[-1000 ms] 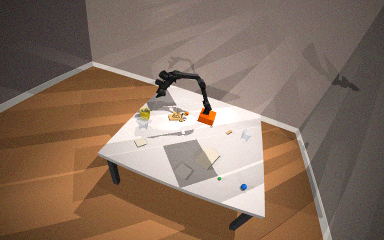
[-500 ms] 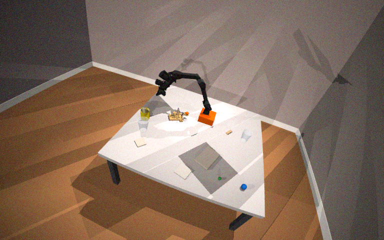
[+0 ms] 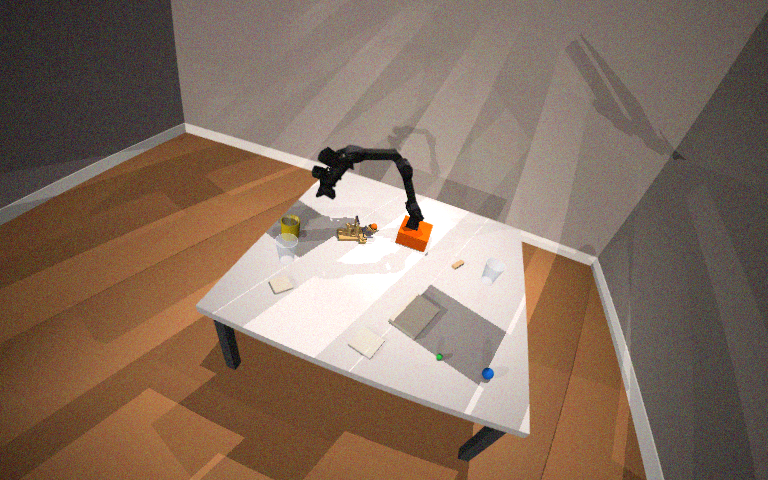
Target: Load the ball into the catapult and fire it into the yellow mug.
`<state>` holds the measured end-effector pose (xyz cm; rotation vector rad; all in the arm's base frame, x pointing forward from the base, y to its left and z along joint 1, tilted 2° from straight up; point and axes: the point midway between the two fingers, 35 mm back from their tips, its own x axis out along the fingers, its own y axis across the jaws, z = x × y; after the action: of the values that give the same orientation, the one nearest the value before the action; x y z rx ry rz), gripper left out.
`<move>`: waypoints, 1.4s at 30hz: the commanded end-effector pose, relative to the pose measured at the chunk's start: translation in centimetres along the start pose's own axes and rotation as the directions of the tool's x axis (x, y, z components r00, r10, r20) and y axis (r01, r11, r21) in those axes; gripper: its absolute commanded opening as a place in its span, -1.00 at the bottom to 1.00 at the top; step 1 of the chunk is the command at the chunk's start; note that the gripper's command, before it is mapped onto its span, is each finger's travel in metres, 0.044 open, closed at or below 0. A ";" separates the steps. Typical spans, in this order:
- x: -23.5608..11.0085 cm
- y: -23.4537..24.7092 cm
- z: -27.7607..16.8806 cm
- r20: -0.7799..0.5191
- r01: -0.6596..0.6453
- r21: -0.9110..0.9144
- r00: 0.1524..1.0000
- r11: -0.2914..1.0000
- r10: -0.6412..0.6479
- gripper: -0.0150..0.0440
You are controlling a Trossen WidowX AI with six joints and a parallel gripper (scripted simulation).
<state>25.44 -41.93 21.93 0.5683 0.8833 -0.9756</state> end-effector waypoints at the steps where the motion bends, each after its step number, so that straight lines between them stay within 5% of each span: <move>1: 0.4 1.2 -2.1 -0.060 0.016 -0.083 0.998 0.996 -0.021 -0.49; 21: 1.3 5.2 -13.4 -0.333 -0.021 -0.559 0.921 0.829 -0.201 -0.49; 42: -0.8 5.5 -24.2 -0.438 -0.262 -0.882 0.760 0.391 -0.479 -0.49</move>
<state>21.87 -21.74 9.85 -0.1559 1.9096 -0.2572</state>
